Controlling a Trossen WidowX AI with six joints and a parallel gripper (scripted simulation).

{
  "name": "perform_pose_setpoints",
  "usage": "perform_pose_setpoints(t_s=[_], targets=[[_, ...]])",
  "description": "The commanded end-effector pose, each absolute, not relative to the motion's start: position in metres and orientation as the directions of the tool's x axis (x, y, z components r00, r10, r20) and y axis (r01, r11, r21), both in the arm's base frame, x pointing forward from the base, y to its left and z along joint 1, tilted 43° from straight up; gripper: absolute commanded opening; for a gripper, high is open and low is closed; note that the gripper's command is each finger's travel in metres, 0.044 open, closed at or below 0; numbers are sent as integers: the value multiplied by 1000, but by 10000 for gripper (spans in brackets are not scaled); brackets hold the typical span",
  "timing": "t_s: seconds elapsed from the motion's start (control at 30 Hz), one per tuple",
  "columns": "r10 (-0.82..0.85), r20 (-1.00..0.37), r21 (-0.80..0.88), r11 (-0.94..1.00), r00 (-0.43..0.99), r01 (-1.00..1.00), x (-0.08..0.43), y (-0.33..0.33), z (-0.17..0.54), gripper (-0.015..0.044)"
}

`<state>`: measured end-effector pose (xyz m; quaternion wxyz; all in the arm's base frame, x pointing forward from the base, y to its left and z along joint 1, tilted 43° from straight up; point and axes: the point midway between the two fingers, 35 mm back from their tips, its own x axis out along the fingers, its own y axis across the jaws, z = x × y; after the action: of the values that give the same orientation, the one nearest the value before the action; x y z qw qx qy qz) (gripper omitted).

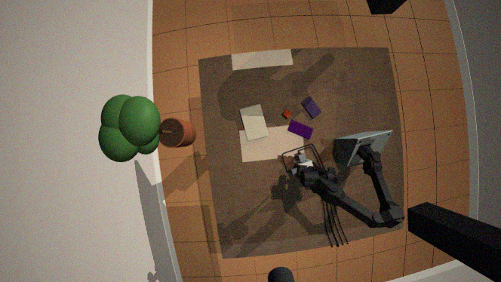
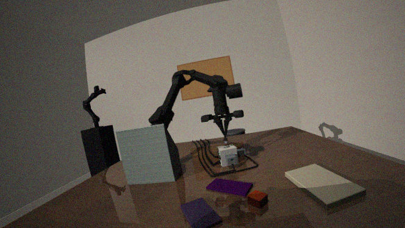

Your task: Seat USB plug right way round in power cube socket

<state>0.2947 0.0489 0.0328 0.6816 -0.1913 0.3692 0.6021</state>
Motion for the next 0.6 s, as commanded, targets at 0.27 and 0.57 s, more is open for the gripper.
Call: perform_pose_setpoints(t_s=[0.27, 0.57], targets=[[679, -734, -25, -24, 2, -999, 295, 49, 32, 0], [679, -734, -87, -91, 2, -992, 295, 49, 32, 0]])
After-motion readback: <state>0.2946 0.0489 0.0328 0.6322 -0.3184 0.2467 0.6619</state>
